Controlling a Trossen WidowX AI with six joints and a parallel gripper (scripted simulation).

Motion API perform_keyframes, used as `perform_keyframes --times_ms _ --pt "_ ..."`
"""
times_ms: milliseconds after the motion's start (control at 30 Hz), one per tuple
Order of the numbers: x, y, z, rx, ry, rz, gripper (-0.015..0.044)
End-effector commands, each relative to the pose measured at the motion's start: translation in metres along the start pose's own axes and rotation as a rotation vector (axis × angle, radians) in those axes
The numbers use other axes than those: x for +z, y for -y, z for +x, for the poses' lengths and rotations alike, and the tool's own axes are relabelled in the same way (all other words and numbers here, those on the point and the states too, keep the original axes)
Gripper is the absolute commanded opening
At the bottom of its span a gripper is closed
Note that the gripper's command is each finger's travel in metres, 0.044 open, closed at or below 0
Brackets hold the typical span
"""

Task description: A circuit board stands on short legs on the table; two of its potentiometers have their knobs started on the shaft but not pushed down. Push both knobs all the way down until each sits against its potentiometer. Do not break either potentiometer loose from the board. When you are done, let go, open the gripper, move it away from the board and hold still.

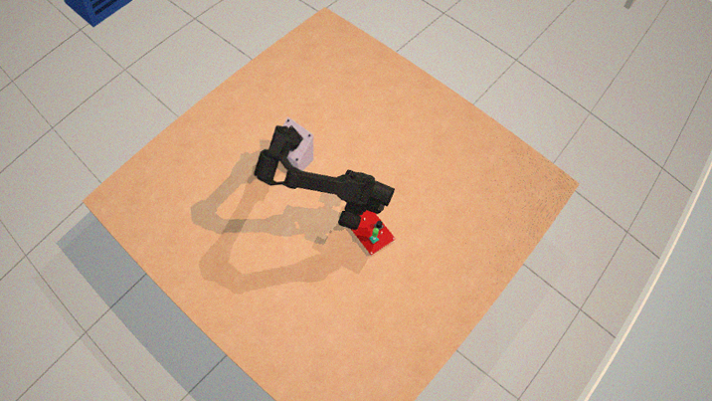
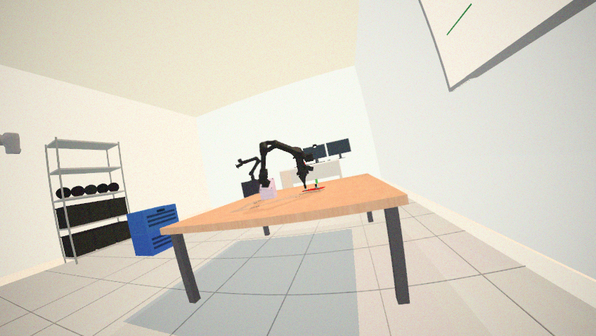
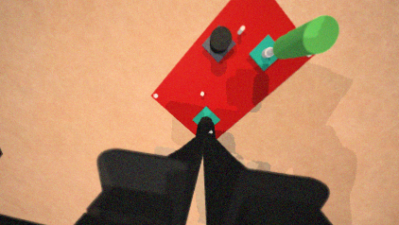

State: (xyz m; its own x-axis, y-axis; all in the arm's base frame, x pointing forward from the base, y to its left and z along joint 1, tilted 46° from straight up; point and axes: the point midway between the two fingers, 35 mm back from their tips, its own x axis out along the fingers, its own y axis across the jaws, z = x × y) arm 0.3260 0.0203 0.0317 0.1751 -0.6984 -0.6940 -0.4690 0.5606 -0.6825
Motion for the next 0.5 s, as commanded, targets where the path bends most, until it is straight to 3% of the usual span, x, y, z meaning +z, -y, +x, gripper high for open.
perform_keyframes --times_ms 0,467 --pt "0.000 0.001 0.003 -0.001 -0.003 0.008 0.0000" --pt "0.001 0.001 -0.017 0.000 -0.003 0.008 0.0000"
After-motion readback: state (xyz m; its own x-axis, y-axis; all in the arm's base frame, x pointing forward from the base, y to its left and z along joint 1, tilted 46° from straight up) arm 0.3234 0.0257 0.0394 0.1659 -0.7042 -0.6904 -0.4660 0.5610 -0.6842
